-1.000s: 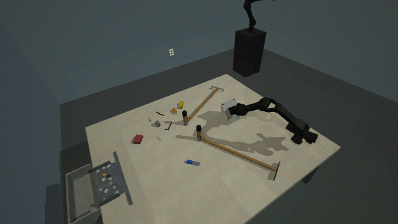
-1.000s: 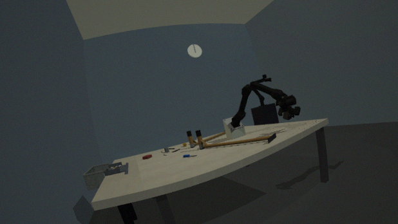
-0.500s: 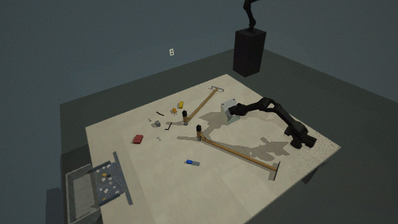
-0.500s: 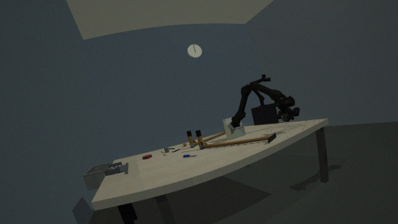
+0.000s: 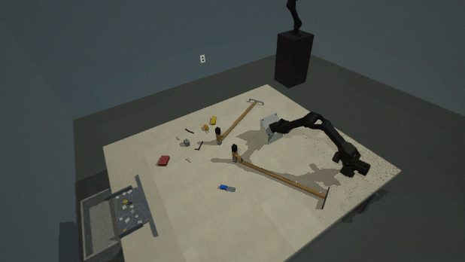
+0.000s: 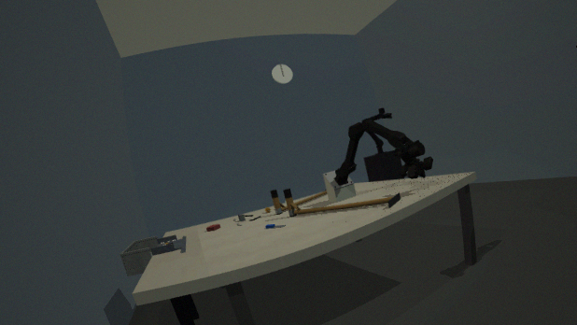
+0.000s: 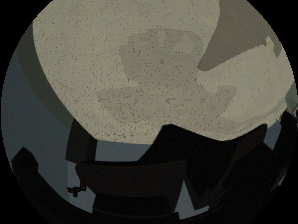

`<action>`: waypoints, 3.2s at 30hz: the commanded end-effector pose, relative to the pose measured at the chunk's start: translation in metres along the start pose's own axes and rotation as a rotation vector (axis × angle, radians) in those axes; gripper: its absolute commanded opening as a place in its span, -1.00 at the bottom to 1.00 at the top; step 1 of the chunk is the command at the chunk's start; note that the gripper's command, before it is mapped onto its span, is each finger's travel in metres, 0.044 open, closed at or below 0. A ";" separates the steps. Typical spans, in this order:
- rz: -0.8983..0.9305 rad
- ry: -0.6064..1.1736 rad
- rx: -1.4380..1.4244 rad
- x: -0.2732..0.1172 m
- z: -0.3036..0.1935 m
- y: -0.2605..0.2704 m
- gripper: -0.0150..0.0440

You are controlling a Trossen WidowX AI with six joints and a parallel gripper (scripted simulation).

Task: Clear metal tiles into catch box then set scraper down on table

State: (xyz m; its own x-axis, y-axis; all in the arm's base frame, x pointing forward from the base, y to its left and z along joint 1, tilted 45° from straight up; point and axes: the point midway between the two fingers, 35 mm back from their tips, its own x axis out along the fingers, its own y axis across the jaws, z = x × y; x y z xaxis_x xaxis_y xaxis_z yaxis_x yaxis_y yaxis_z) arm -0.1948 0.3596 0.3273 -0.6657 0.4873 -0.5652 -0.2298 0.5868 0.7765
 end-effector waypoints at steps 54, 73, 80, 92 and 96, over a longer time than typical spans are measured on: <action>0.110 -0.372 -0.350 -0.086 0.122 0.016 -0.49; 0.095 -0.514 -0.451 -0.122 0.160 0.014 -0.49; 0.098 -0.576 -0.488 -0.142 0.173 0.016 -0.49; 0.074 -0.652 -0.540 -0.167 0.191 0.013 -0.49; 0.055 -0.662 -0.540 -0.170 0.199 0.008 -0.49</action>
State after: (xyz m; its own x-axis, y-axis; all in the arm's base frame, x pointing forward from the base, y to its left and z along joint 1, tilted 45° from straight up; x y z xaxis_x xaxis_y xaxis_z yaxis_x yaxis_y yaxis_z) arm 0.0496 0.4093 0.3778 -0.1890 0.8841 -0.4274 -0.6171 0.2316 0.7520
